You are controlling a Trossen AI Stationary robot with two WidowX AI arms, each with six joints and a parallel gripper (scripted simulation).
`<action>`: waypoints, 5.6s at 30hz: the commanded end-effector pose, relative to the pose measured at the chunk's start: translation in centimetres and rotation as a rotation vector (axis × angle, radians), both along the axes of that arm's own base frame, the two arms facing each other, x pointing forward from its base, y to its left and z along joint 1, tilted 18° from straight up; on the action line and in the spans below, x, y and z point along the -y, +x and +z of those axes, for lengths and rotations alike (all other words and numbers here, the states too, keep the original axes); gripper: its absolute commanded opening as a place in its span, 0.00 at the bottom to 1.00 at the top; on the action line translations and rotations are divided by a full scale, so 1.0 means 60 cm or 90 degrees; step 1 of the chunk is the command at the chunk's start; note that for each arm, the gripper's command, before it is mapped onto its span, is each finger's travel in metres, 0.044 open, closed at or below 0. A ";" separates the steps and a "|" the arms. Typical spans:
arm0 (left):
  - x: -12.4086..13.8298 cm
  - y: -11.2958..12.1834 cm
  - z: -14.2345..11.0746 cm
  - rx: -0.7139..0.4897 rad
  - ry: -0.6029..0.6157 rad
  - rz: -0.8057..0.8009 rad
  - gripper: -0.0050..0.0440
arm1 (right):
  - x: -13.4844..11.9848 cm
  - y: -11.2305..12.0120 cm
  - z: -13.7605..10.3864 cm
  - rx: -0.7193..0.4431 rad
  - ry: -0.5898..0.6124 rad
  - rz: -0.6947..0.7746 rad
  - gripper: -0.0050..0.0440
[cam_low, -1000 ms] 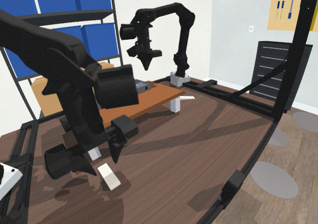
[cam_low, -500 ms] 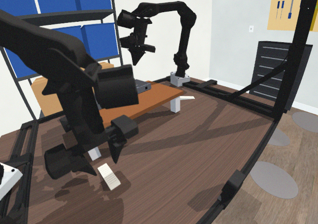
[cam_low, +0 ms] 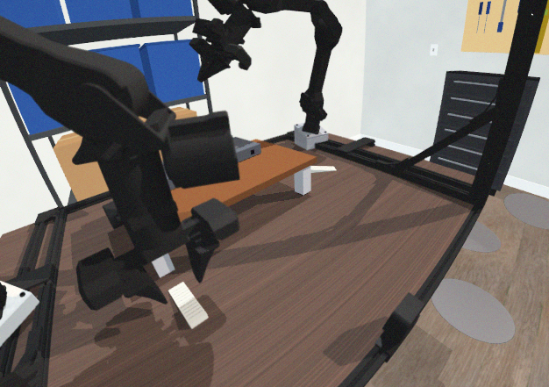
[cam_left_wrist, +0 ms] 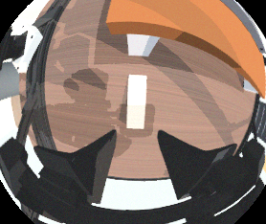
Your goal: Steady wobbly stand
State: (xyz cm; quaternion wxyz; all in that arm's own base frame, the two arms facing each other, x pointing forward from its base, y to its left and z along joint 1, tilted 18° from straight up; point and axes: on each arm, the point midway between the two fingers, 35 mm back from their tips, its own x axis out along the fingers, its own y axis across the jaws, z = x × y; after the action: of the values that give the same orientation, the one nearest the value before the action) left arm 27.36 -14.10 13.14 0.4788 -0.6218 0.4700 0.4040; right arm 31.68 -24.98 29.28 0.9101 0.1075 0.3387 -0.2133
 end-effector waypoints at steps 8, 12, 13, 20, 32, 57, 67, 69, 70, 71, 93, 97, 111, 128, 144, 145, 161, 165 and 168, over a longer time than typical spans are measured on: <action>0.000 0.000 0.000 0.000 0.000 0.000 0.60 | 0.032 0.021 0.180 0.185 -0.173 -0.030 0.10; 0.000 0.000 0.000 0.000 0.000 0.000 0.60 | 0.026 0.014 0.196 0.199 -0.187 -0.028 0.10; 0.000 0.000 0.000 0.000 0.000 0.000 0.60 | 0.027 0.014 0.217 0.220 -0.206 -0.031 0.10; 0.000 0.000 0.000 0.000 0.000 0.000 0.60 | 0.019 -0.007 0.371 0.375 -0.339 -0.055 0.10; 0.000 0.000 0.000 0.000 0.000 0.000 0.60 | -0.016 -0.051 0.490 0.501 -0.441 -0.070 0.10; 0.000 0.000 0.000 0.000 0.000 0.000 0.60 | -0.192 -0.264 0.768 0.899 -0.718 -0.111 0.10; 0.000 0.000 0.000 0.000 0.000 0.000 0.60 | -0.258 -0.342 0.809 1.010 -0.786 -0.116 0.10; 0.000 0.000 0.000 0.000 0.000 0.000 0.60 | -0.284 -0.373 0.823 1.058 -0.812 -0.118 0.10; 0.000 0.000 0.000 0.000 0.000 0.000 0.60 | -0.298 -0.389 0.829 1.082 -0.825 -0.118 0.10; 0.000 0.000 0.000 0.000 0.000 0.000 0.60 | -0.311 -0.405 0.835 1.107 -0.838 -0.119 0.10; 0.000 0.000 0.000 0.000 0.000 0.000 0.60 | -0.134 -0.196 0.709 0.797 -0.651 -0.104 0.10; 0.000 0.000 0.000 0.000 0.000 0.000 0.60 | -0.123 -0.188 0.701 0.784 -0.639 -0.106 0.10; 0.000 0.000 0.000 0.000 0.000 0.000 0.60 | -0.004 -0.043 0.482 0.500 -0.435 -0.077 0.10; 0.000 0.000 0.000 0.000 0.000 0.000 0.60 | 0.036 0.018 0.220 0.228 -0.208 -0.041 0.10; 0.000 0.000 0.000 0.000 0.000 0.000 0.60 | -0.007 -0.008 -0.023 -0.030 0.034 -0.002 0.10; 0.000 0.000 0.000 0.000 0.000 0.000 0.60 | -0.007 -0.008 -0.023 -0.030 0.034 -0.002 0.10; 0.000 0.000 0.000 0.000 0.000 0.000 0.60 | -0.114 -0.100 -0.193 -0.279 0.295 0.036 0.10; 0.000 0.000 0.000 0.000 0.000 0.000 0.60 | -0.108 -0.096 -0.182 -0.268 0.284 0.030 0.10; 0.000 0.000 0.000 0.000 0.000 0.000 0.60 | -0.119 -0.106 -0.194 -0.289 0.307 0.035 0.10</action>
State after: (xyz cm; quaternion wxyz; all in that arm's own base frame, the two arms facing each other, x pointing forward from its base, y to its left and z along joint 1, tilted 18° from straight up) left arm 27.36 -14.10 13.14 0.4787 -0.6218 0.4700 0.4041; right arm 25.72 -18.33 18.20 0.7750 0.2530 0.5647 -0.1282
